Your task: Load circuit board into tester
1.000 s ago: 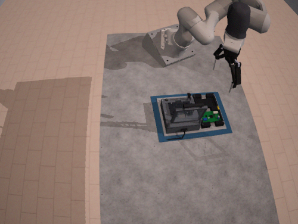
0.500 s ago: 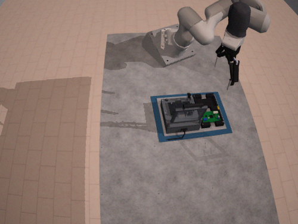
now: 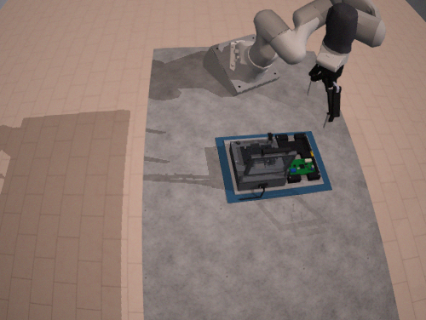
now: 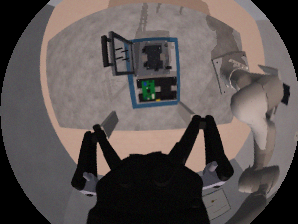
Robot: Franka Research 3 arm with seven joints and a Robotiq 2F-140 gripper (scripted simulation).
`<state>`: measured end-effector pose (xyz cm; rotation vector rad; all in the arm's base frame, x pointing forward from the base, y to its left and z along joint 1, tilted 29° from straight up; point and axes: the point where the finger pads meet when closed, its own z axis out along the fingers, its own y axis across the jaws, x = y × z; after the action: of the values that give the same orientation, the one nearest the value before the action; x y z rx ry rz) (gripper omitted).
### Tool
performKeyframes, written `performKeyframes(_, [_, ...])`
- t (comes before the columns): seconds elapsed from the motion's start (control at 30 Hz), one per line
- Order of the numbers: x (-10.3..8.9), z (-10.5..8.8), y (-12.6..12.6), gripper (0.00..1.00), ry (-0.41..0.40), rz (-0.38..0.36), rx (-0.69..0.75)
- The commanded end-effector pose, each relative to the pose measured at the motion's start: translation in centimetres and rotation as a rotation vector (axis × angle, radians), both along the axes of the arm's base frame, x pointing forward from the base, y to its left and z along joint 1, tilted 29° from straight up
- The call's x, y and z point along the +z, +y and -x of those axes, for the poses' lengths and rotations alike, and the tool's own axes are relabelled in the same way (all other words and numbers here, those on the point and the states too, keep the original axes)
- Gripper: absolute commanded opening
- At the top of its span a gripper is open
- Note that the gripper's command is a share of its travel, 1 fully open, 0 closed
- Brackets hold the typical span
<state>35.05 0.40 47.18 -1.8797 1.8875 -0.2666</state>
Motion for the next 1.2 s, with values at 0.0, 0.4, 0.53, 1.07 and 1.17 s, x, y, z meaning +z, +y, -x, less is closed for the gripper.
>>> performKeyframes(0.0, [-0.2, 0.1, 0.26, 1.0, 0.005, -0.011, -0.017])
performKeyframes(0.4, [-0.48, 0.31, 0.41, 1.0, 0.007, -0.014, -0.027])
performKeyframes(0.53, [-0.68, 0.46, 0.51, 1.0, 0.008, -0.015, -0.034])
performKeyframes(1.07, [-0.91, 0.62, 0.62, 0.58, 0.01, -0.017, -0.041])
performKeyframes(1.17, [-0.91, 0.62, 0.62, 0.58, 0.01, -0.017, -0.041])
